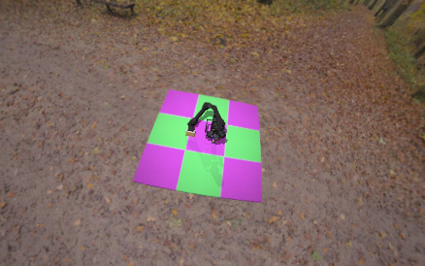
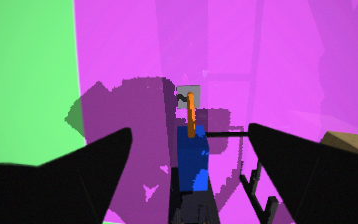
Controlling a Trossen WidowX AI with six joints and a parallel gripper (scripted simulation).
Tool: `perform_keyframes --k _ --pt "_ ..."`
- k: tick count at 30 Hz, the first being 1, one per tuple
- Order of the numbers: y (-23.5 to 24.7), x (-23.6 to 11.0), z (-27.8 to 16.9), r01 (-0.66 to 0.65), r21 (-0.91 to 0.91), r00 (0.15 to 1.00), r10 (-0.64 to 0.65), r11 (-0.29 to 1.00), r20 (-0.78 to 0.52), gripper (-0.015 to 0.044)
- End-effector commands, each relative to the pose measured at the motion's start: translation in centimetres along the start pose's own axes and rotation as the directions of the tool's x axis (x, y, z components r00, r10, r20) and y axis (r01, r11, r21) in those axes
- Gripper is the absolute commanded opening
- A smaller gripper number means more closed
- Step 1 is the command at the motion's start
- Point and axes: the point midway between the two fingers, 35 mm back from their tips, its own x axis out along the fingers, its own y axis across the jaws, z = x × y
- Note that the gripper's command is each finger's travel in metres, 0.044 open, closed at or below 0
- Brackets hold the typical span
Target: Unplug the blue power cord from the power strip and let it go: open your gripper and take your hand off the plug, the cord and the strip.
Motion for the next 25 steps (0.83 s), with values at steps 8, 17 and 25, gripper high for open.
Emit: perform_keyframes --k 8,17,25 --pt "-0.4 -0.8 4.4 0.002 0.006 1.000 -0.002 1.000 0.001 0.0440" --pt "-0.4 -0.8 4.4 0.002 0.006 1.000 -0.002 1.000 0.001 0.0440" --pt "-0.4 -0.8 4.4 0.002 0.006 1.000 -0.002 1.000 0.001 0.0440"
